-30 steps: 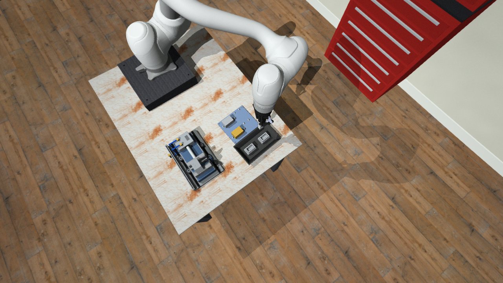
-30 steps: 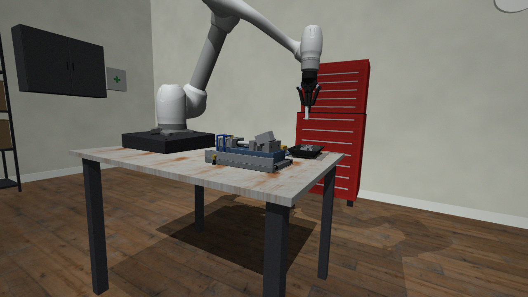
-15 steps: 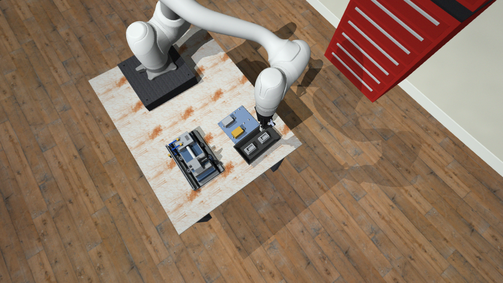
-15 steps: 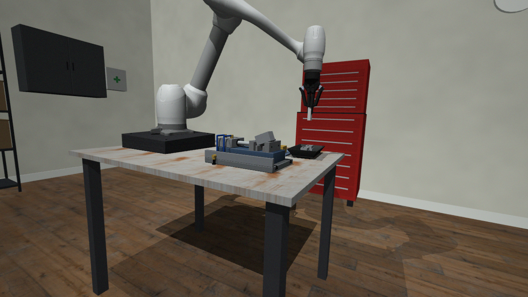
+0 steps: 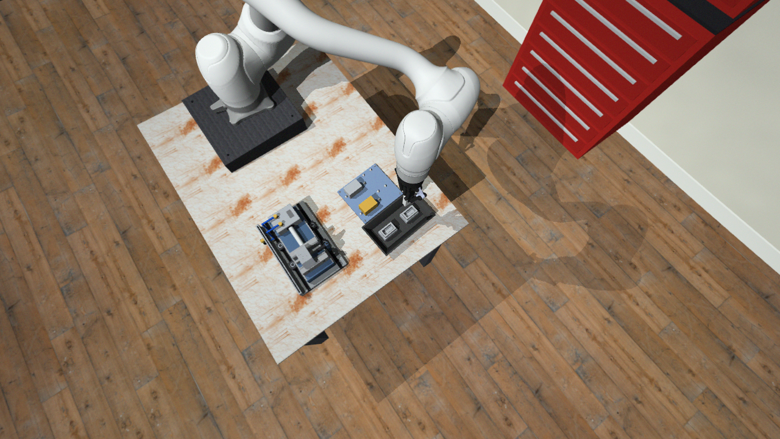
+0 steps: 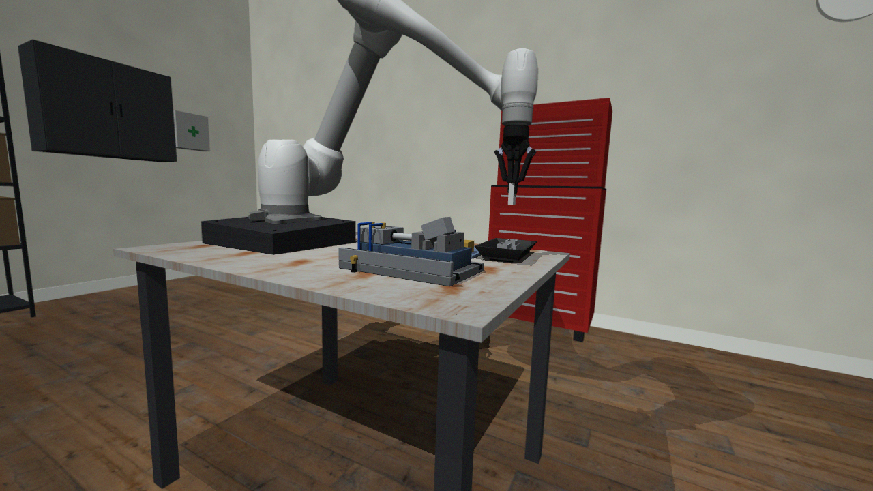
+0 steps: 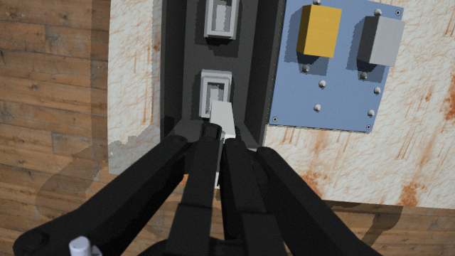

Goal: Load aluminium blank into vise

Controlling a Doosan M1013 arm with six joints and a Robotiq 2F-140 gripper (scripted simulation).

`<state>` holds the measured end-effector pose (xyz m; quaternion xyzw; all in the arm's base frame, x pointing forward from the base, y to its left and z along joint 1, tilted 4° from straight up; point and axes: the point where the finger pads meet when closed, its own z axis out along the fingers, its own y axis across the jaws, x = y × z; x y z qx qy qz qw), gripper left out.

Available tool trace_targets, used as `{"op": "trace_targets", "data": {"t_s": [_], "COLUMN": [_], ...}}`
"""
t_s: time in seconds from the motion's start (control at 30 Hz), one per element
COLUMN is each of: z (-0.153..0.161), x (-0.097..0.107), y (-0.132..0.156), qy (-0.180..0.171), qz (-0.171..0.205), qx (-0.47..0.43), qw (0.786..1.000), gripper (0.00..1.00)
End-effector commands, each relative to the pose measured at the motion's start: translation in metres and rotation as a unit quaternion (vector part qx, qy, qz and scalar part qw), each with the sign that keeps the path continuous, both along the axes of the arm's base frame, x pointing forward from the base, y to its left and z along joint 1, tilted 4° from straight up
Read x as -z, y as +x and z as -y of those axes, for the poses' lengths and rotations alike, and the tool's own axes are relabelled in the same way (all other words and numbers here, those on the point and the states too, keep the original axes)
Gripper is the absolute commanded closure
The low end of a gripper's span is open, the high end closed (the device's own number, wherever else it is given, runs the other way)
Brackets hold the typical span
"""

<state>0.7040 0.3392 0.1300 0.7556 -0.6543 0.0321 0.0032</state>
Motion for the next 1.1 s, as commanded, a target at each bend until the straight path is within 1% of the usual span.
{"op": "trace_targets", "data": {"t_s": [0.0,0.63,1.07], "z": [0.000,0.001,0.001], "x": [0.008,0.037,0.043], "y": [0.001,0.003,0.003], "qy": [0.000,0.000,0.000], "qz": [0.000,0.000,0.000], "qx": [0.000,0.000,0.000], "qw": [1.000,1.000,1.000], "gripper": [1.00,1.00,1.00]}}
